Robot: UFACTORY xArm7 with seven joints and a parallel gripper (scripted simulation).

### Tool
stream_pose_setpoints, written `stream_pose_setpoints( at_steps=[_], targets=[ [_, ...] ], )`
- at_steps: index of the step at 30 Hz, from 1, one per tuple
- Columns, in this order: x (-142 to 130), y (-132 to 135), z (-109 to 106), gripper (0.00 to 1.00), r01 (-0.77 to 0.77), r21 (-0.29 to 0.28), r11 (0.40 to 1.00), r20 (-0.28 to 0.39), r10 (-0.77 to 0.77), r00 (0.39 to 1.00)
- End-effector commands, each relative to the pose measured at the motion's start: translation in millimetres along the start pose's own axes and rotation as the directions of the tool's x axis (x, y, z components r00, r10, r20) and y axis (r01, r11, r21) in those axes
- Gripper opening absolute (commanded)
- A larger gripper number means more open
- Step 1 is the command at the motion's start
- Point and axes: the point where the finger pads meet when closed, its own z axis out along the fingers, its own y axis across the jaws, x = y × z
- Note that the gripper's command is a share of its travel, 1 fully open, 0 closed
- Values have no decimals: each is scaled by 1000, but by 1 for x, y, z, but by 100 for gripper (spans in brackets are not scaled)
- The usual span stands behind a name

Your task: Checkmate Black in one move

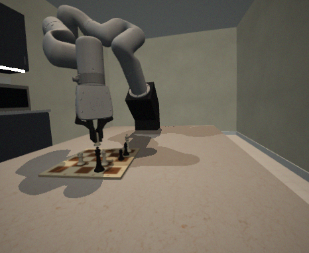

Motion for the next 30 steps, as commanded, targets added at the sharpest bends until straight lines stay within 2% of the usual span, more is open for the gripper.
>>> stream_pose_setpoints(
  at_steps=[1,6,30],
  targets=[
    [-4,-1,28,0,-2,4,1000,4,2,1000],
    [-4,-1,38,0,-2,4,1000,4,2,1000],
    [-4,-1,40,0,-2,4,1000,4,2,1000]
  ],
)
